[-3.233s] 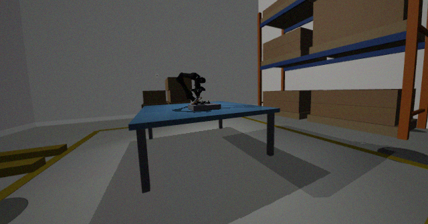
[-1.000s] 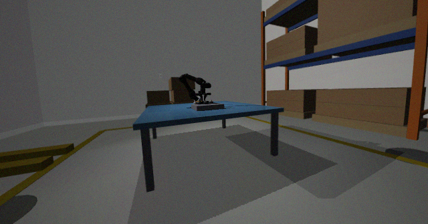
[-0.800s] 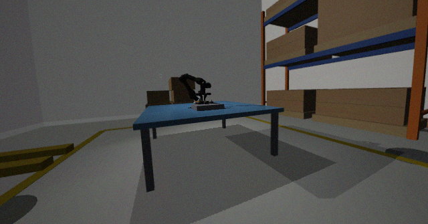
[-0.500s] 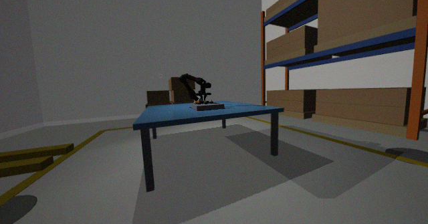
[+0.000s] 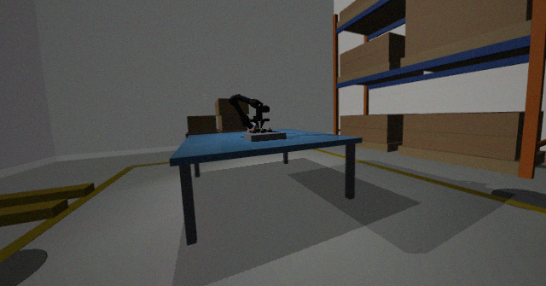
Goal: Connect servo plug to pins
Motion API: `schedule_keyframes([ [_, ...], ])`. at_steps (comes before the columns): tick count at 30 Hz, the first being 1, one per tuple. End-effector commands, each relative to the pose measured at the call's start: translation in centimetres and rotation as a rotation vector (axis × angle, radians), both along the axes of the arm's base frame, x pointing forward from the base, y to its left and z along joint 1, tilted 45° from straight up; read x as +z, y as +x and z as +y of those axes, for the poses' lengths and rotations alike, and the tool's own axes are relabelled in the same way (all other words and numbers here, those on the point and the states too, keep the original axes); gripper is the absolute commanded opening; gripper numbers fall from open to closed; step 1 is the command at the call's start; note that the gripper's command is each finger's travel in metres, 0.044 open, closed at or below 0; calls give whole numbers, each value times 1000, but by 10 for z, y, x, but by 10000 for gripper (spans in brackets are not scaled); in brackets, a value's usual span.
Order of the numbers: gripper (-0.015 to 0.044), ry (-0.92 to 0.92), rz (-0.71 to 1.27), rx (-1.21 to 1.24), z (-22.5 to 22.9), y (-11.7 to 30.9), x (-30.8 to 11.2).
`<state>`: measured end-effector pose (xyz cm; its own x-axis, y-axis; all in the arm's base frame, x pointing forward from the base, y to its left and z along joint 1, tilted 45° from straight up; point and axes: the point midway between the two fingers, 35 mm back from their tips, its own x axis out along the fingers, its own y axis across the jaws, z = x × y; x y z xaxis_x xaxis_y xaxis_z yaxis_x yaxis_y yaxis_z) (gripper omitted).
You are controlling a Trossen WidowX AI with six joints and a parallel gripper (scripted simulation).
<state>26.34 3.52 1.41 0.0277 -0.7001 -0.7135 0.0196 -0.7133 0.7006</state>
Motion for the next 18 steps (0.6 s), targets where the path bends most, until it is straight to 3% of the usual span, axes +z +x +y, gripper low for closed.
schedule_keyframes([
  [1,0,-4,-4,4,0,5,1],
  [4,0,-4,-5,4,0,6,1],
  [13,236,-3,-4,4,1,4,2],
  [18,368,-1,-4,4,29,3,29],
])
